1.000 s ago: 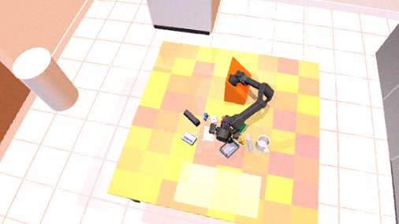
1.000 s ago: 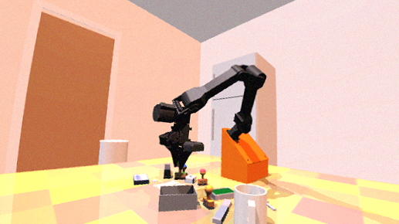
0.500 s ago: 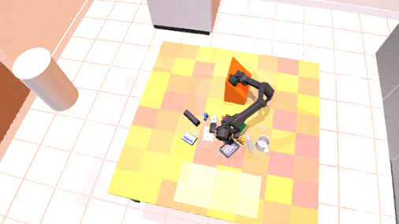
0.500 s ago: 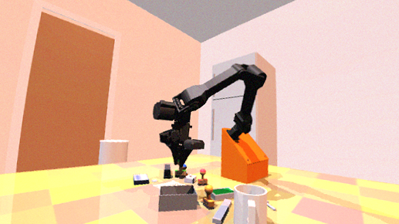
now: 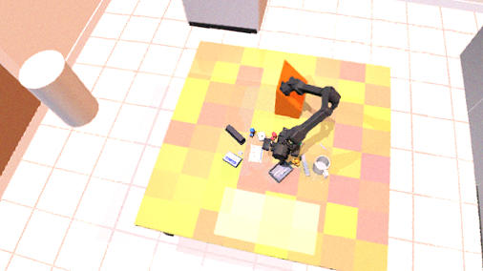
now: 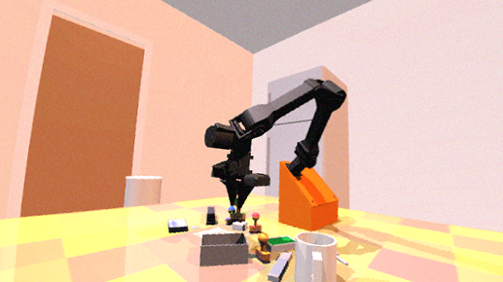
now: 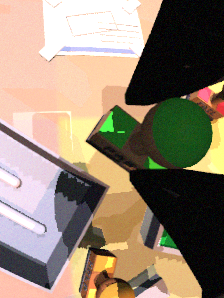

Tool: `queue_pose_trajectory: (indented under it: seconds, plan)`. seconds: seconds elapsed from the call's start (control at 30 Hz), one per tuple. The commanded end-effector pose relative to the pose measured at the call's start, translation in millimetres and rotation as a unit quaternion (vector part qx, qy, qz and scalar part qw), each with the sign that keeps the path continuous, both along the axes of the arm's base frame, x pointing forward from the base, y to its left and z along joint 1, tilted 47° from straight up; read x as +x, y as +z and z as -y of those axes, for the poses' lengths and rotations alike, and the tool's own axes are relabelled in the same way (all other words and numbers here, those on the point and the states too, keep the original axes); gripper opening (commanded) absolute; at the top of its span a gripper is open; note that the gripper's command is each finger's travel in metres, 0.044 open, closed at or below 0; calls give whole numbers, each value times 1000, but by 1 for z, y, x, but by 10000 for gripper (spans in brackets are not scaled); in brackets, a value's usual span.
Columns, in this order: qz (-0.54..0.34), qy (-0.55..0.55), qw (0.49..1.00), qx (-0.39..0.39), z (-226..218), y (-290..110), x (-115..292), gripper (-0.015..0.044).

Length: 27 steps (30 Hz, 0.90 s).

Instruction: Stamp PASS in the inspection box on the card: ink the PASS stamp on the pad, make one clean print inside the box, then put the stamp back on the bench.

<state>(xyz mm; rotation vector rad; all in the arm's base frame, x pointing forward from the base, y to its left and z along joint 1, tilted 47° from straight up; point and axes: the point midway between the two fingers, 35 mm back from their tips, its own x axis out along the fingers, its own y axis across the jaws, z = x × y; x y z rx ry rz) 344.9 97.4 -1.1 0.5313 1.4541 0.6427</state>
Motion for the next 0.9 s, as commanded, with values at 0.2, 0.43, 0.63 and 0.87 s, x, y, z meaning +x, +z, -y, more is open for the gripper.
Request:
queue_pose_trajectory:
  seconds: [0.2,0.43,0.63,0.87]
  plan:
    - [-3,2,1000,-3,-22,23,-37,0]
    - [-4,2,1000,-2,-33,36,-63,0]
    - [-5,2,1000,-1,-41,43,-86,0]
    - [-5,2,1000,0,-46,48,-104,0]
